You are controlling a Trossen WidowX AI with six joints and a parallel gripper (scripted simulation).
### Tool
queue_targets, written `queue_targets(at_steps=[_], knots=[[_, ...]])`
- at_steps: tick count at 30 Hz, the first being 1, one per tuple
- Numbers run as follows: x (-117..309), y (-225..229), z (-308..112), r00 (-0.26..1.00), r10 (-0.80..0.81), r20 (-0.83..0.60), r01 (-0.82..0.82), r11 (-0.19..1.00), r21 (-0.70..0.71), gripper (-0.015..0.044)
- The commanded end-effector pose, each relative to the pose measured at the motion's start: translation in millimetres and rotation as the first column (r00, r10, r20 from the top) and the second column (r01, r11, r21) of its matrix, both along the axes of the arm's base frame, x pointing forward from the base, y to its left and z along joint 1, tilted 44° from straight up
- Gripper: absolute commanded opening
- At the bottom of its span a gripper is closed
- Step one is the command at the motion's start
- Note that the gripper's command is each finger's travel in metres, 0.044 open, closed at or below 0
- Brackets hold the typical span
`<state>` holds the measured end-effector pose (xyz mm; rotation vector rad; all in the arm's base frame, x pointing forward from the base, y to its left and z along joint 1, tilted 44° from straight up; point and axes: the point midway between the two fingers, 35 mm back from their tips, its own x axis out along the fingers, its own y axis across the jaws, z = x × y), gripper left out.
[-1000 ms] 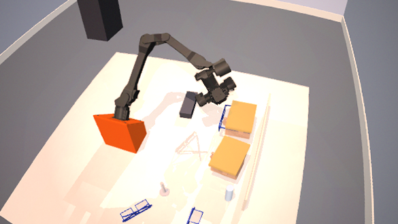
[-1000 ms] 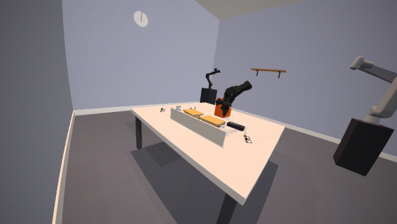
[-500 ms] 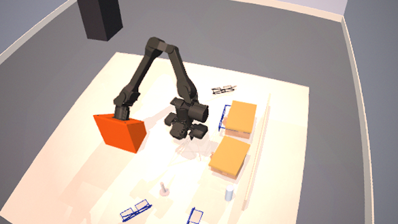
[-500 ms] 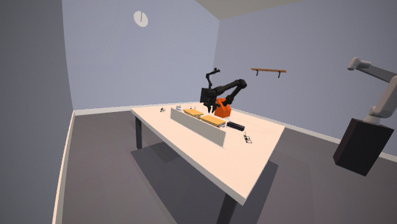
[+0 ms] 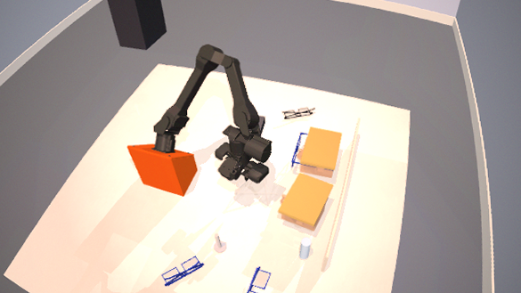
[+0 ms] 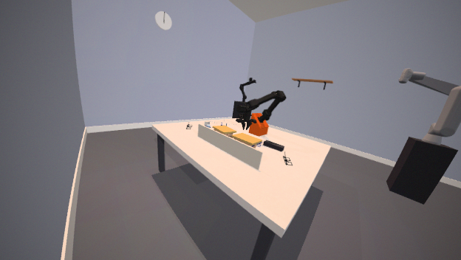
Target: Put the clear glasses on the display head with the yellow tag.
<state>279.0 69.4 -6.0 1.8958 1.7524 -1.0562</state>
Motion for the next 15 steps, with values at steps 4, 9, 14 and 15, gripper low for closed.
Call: queue_targets(at_steps=[4, 9, 14, 15], knots=[[-2.4, -0.4, -1.4, 1.0, -0.002, -0.012, 0.002, 1.0, -0.004, 0.012], [-2.5, 1.5, -3.3, 1.0, -0.002, -0.012, 0.002, 1.0, -0.004, 0.012], [-2.9, 6.9, -8.9, 1.0, -0.002, -0.012, 0.002, 1.0, -0.005, 0.012], [-3.0, 8.1, -10.1, 1.0, -0.002, -0.012, 0.002, 1.0, -0.005, 0.012]])
